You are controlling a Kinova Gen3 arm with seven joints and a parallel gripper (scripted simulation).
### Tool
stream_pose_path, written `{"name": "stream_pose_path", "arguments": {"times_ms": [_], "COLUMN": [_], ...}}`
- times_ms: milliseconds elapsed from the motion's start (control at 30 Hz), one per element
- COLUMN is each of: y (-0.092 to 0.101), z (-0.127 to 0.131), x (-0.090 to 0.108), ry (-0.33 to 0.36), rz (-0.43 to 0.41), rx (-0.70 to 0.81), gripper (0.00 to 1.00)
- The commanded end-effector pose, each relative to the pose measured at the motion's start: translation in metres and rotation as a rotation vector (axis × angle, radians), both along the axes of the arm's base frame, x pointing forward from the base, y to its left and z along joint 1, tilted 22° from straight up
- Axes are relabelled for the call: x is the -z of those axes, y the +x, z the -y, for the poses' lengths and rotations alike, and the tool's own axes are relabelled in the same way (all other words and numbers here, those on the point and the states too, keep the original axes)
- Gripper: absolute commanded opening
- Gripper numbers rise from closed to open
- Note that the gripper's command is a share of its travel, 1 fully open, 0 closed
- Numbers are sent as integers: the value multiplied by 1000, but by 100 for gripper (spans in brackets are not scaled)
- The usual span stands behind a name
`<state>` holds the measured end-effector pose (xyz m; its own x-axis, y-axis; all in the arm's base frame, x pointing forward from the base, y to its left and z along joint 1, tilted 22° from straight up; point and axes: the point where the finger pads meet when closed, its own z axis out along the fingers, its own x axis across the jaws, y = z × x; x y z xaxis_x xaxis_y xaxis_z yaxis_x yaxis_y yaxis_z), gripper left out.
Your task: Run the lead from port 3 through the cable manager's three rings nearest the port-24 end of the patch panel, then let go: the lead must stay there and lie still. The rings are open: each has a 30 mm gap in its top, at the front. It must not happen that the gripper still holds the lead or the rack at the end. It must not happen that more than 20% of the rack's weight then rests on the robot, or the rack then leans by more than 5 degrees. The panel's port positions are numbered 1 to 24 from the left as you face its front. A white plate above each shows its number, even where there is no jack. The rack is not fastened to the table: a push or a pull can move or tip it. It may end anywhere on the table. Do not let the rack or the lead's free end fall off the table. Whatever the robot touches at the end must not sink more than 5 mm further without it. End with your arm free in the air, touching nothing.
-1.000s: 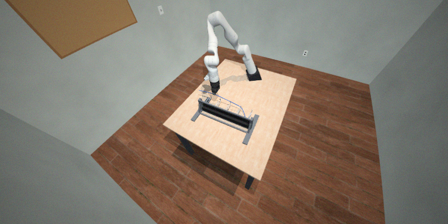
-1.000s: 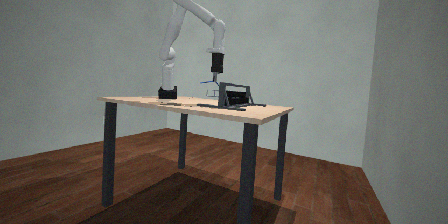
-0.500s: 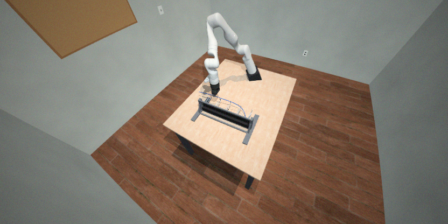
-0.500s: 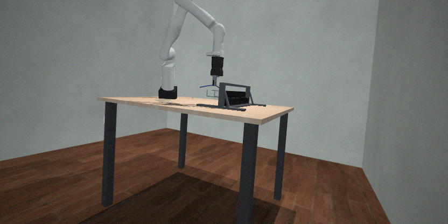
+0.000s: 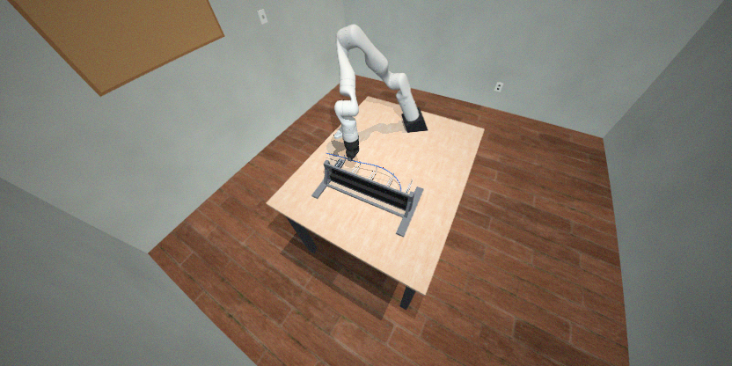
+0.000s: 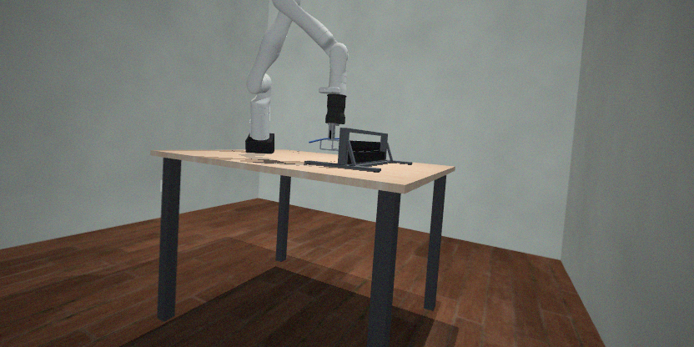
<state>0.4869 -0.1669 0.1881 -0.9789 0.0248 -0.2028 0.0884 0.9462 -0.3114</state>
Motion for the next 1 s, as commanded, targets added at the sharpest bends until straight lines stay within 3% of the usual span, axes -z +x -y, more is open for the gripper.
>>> {"name": "stream_pose_path", "arguments": {"times_ms": [0,967], "y": [0,4], "z": [2,9], "x": [6,28], "ry": [0,0], "rz": [-6,-6], "rx": [1,1], "gripper": [0,0]}}
